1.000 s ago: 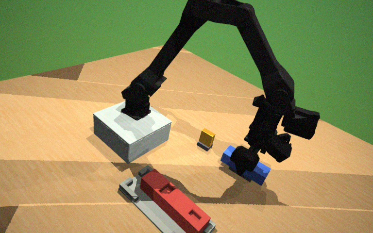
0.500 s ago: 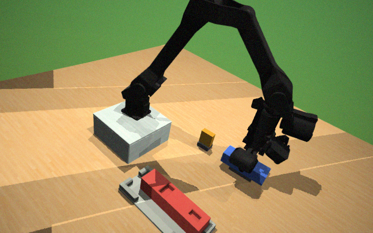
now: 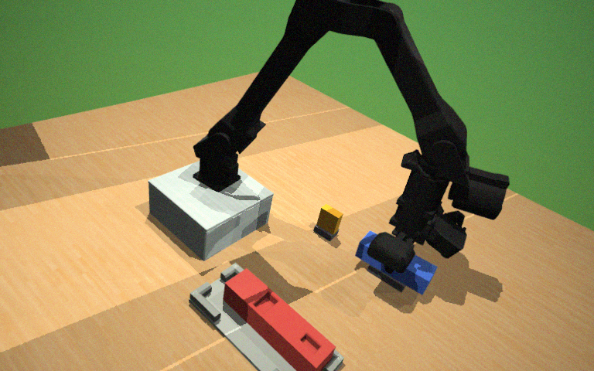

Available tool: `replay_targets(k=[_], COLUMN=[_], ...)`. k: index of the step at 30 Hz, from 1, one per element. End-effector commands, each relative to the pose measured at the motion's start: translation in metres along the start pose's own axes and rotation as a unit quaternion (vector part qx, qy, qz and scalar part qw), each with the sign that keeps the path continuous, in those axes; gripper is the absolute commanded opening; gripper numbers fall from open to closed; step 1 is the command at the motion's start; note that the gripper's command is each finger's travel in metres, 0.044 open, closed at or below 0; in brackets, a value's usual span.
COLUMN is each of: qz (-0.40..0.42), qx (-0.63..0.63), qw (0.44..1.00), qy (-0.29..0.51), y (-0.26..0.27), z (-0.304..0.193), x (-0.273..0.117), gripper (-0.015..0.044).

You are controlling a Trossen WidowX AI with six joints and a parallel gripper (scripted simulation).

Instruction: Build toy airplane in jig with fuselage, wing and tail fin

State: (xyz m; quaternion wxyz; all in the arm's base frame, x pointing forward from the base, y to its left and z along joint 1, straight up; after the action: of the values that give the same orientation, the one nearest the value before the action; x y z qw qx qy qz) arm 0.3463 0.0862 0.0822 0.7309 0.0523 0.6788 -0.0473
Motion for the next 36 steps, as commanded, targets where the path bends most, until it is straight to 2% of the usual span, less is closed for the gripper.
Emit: replay_targets(k=[1, 36], qz=[0.001, 0.001], qx=[0.006, -0.004], qw=[1.000, 1.000], qy=[-0.021, 0.022], y=[0.001, 0.001], z=[0.006, 0.002], x=[-0.010, -0.114], gripper=[0.0000, 0.0000])
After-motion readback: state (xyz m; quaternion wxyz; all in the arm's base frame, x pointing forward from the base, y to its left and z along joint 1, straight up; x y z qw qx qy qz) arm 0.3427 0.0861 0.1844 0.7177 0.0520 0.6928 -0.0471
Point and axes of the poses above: the point midway between the two fingers, 35 mm back from their tips, its own x axis out along the fingers, its own y axis across the jaws, z = x × y, the point moved 8 cm from there along -x, back along the fingers, and after that the axes turned 7 degrees about x, right-handed, at the moved point
